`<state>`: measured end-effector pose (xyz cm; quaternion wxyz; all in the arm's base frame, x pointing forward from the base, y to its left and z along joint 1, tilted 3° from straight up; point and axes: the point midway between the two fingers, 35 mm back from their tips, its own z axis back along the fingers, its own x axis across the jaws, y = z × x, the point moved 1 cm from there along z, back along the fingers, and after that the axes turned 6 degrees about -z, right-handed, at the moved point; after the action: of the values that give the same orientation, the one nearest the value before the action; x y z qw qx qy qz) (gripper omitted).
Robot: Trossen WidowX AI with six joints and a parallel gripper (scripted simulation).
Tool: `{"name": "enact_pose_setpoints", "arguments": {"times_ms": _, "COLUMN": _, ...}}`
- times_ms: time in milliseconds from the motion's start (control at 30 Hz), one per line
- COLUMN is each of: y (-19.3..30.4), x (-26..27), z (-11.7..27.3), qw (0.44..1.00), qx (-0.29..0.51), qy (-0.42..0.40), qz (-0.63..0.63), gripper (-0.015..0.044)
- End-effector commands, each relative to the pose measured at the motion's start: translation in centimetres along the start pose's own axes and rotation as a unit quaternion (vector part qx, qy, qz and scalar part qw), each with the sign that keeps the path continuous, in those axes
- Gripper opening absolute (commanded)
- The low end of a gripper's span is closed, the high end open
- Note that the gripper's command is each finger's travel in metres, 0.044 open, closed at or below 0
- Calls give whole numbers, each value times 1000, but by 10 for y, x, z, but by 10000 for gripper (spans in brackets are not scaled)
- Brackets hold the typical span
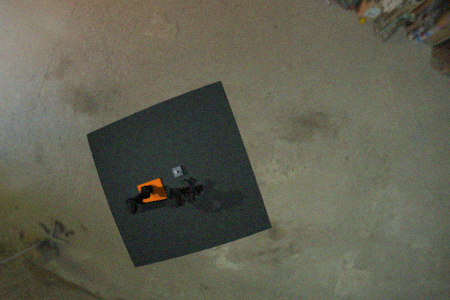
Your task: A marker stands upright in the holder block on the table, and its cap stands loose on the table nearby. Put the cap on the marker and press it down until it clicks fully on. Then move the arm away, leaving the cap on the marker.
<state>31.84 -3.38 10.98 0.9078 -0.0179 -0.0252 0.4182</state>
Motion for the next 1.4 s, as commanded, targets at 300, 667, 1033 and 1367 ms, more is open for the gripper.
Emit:
{"name": "enact_pose_setpoints", "arguments": {"times_ms": 300, "y": 15, "x": 15, "z": 17, "qw": 1000, "qx": -5, "qy": -3, "qz": -1, "gripper": 0}}
{"name": "enact_pose_setpoints", "arguments": {"times_ms": 667, "y": 45, "x": 37, "z": 28, "qw": 1000, "qx": -4, "qy": -3, "qz": -1, "gripper": 0}}
{"name": "enact_pose_setpoints", "arguments": {"times_ms": 1033, "y": 75, "x": 55, "z": 39, "qw": 1000, "qx": -5, "qy": -6, "qz": 5, "gripper": 0}}
{"name": "enact_pose_setpoints", "arguments": {"times_ms": 1367, "y": 105, "x": 67, "z": 49, "qw": 1000, "qx": -3, "qy": -6, "qz": 2, "gripper": 0}}
